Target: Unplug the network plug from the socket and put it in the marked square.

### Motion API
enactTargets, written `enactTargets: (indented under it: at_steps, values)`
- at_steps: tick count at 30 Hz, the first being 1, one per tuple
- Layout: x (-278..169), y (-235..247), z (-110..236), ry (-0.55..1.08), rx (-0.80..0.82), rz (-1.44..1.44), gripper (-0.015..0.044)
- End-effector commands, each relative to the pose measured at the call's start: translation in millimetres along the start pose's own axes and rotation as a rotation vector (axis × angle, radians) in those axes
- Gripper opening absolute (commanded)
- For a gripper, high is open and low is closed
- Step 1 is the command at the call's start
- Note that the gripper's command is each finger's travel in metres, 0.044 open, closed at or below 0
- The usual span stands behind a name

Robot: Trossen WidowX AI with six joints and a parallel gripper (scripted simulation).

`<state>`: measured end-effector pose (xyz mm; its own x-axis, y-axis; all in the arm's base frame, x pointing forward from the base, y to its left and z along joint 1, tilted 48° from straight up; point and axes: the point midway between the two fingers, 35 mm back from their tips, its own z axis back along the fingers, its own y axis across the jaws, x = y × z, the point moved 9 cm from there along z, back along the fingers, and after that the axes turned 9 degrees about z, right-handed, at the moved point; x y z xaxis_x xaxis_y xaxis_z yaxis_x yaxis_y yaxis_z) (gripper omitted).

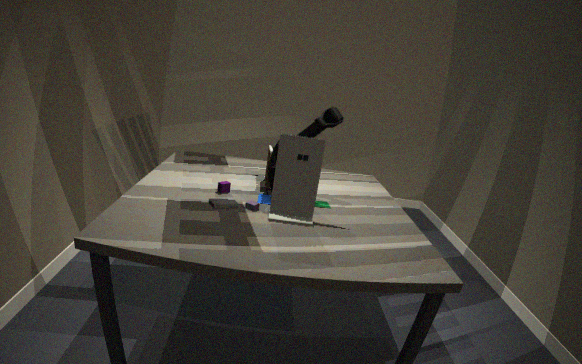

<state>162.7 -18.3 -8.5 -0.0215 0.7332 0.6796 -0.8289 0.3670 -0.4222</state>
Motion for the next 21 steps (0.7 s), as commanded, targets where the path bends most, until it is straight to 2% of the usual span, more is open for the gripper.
enactTargets:
  at_steps: [1,21]
  values:
    - [-1.4,-2.5,1.5,-0.002,-0.002,0.007,0.0156]
    - [-7.5,-11.0,9.4,0.008,0.005,0.010,0.0156]
